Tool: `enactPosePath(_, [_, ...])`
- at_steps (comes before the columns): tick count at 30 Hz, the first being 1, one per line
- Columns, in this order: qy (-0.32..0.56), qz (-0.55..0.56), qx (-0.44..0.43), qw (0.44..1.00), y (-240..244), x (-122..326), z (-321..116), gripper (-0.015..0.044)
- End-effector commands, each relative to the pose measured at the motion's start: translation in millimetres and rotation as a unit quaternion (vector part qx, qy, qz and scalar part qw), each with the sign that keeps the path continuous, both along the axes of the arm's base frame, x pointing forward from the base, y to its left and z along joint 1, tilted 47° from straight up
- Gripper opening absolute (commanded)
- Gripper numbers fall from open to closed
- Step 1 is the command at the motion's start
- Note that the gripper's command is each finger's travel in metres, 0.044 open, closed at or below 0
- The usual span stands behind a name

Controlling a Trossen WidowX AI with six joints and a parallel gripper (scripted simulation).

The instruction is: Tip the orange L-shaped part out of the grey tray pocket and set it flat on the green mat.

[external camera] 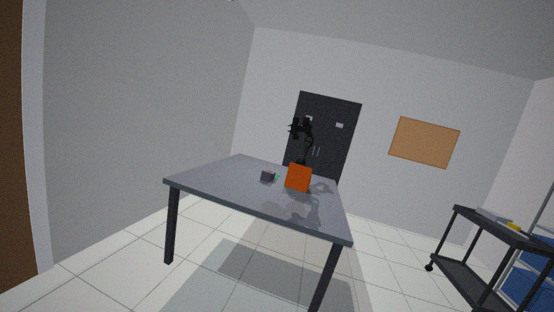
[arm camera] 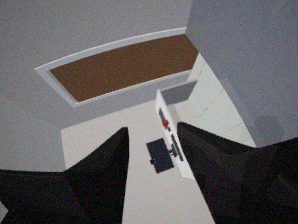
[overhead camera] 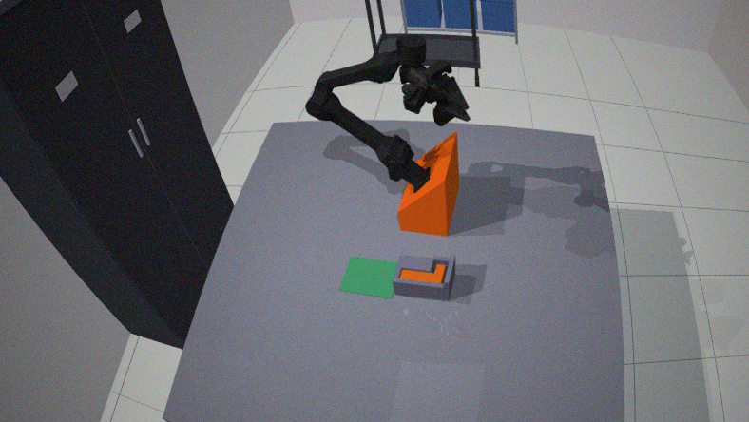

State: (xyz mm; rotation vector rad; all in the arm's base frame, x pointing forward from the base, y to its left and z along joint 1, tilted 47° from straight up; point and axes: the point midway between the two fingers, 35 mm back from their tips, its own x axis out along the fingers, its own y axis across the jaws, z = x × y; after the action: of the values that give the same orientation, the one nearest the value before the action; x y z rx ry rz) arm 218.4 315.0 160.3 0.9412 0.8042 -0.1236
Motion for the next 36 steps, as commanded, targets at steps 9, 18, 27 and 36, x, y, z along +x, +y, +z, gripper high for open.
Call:
enactPosePath(9, [0.226,0.012,-0.413,0.882,-153.4,79.9,-149.5,0.018])
enactPosePath(18, [0.493,0.107,-0.514,0.694,-276.6,56.8,-221.1,0.018])
enactPosePath(27, [0.497,0.11,-0.513,0.691,-298.6,52.4,-243.2,0.018])
enactPosePath(36, [0.497,0.109,-0.514,0.69,-330.5,41.1,-273.3,0.018])
